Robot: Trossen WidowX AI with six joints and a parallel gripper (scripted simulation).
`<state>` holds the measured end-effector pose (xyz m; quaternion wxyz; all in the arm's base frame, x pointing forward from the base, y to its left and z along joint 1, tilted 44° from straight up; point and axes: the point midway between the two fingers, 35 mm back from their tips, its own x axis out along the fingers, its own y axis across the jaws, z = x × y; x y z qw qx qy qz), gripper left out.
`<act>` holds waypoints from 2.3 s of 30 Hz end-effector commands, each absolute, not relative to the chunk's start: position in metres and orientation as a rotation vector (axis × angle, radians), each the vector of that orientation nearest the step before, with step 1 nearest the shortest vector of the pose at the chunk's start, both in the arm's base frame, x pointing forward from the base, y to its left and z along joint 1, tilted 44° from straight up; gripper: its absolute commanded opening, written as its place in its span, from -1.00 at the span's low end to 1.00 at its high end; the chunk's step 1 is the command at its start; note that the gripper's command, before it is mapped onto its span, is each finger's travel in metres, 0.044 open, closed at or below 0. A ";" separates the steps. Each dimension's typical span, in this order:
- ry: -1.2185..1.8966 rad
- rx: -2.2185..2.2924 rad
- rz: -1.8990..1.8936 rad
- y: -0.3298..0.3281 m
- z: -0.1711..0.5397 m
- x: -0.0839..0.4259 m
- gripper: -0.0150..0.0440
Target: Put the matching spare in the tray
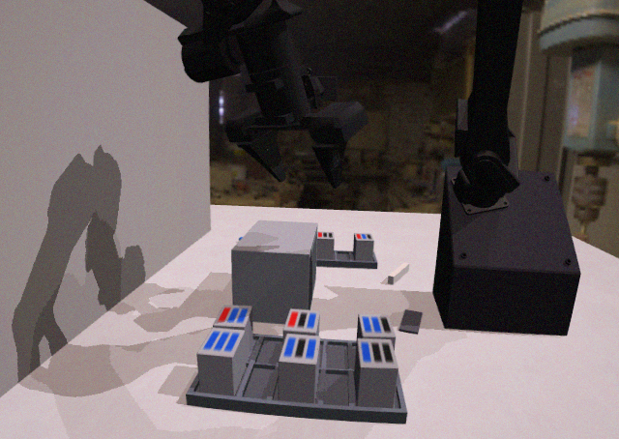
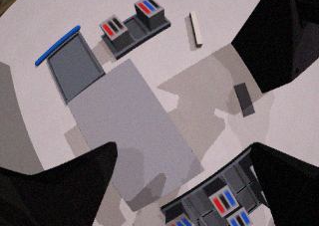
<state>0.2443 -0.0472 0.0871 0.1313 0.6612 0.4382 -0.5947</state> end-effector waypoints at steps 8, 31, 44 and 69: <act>1.612 1.393 -0.441 -0.083 0.088 0.307 1.00; 1.319 0.718 0.422 -0.122 0.082 0.348 1.00; 1.319 0.718 0.422 -0.122 0.082 0.348 1.00; 1.082 0.110 0.819 -0.008 0.141 0.289 1.00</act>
